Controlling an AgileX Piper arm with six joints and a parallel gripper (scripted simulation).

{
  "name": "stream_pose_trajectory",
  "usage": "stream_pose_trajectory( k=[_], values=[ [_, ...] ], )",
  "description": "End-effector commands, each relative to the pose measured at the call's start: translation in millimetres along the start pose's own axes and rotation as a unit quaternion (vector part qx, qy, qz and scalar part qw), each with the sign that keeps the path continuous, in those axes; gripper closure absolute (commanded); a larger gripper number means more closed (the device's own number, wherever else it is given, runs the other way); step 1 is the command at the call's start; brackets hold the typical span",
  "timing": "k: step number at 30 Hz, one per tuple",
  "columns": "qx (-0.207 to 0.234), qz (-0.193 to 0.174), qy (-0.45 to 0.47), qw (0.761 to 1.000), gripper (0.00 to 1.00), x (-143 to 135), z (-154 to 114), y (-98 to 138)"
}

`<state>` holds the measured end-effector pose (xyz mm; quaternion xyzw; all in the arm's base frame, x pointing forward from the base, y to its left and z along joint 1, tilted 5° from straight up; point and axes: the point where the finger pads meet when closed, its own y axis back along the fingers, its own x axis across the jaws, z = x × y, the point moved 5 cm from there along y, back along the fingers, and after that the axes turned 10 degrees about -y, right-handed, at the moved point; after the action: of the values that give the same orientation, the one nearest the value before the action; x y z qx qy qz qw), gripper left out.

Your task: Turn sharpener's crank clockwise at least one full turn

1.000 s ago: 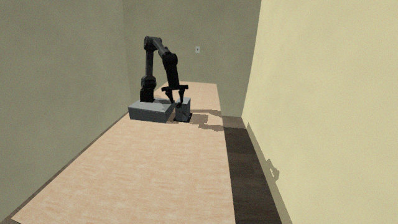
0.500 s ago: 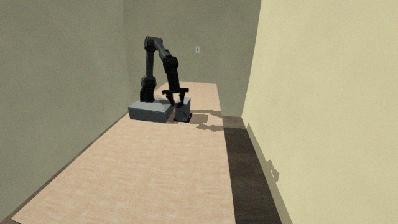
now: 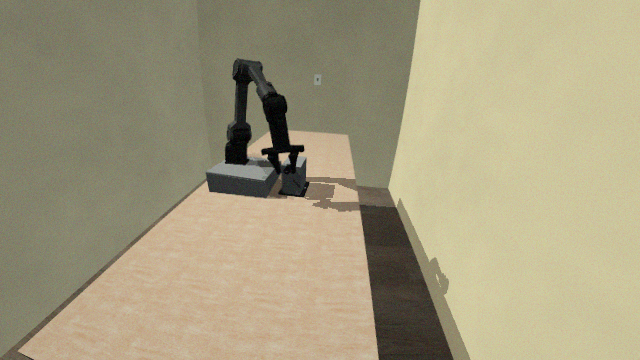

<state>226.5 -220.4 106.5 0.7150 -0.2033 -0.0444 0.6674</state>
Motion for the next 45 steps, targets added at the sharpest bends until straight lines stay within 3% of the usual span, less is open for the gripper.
stream_pose_trajectory(
  k=[1,16,17,45],
  values=[
    [0.000,0.000,0.000,1.000,0.31,0.0,-0.3,0.2],
    [0.000,0.000,0.000,1.000,0.31,-0.2,-0.4,-0.1],
    [0.000,0.000,0.000,1.000,0.80,-0.2,-0.4,-0.1],
    [0.000,0.000,0.000,1.000,0.80,-0.2,-0.4,-0.1]
  ],
)
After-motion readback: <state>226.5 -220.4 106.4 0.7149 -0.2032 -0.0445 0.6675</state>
